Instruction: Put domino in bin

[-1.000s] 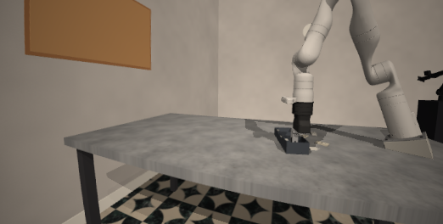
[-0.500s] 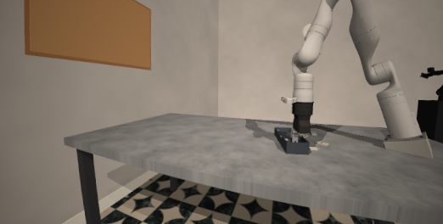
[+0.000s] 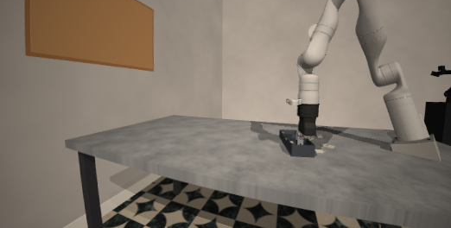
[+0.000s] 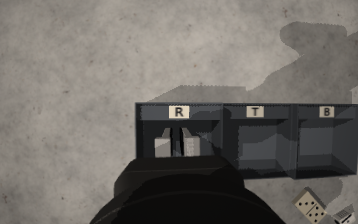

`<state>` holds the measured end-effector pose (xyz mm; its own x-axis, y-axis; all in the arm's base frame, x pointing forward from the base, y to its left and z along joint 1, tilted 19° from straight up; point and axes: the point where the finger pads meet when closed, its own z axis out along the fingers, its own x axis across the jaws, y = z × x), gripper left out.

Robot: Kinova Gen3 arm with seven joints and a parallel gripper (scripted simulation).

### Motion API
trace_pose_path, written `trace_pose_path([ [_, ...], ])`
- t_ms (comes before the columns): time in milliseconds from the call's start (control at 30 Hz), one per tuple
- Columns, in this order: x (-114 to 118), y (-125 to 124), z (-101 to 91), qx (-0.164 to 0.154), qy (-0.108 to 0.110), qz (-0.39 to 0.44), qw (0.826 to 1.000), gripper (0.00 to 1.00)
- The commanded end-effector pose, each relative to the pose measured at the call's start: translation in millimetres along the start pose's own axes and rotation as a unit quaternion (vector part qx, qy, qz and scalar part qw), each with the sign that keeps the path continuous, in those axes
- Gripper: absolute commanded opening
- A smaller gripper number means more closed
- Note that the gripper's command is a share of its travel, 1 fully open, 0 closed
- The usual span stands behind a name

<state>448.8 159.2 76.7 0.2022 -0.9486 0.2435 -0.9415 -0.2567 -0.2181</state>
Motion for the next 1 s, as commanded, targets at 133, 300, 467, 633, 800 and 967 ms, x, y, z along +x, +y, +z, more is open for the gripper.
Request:
trace_pose_path([
  [133, 0, 0, -0.5, 0.001, 0.000, 0.000, 1.000, 0.31],
  [300, 0, 0, -3.1, 0.001, 0.000, 0.000, 1.000, 0.31],
  [467, 0, 0, -7.1, 0.001, 0.000, 0.000, 1.000, 0.31],
  [633, 0, 0, -13.8, 0.001, 0.000, 0.000, 1.000, 0.31],
  [800, 0, 0, -20.4, 0.001, 0.000, 0.000, 1.000, 0.31],
  [967, 0, 0, -24.4, 0.001, 0.000, 0.000, 1.000, 0.31],
])
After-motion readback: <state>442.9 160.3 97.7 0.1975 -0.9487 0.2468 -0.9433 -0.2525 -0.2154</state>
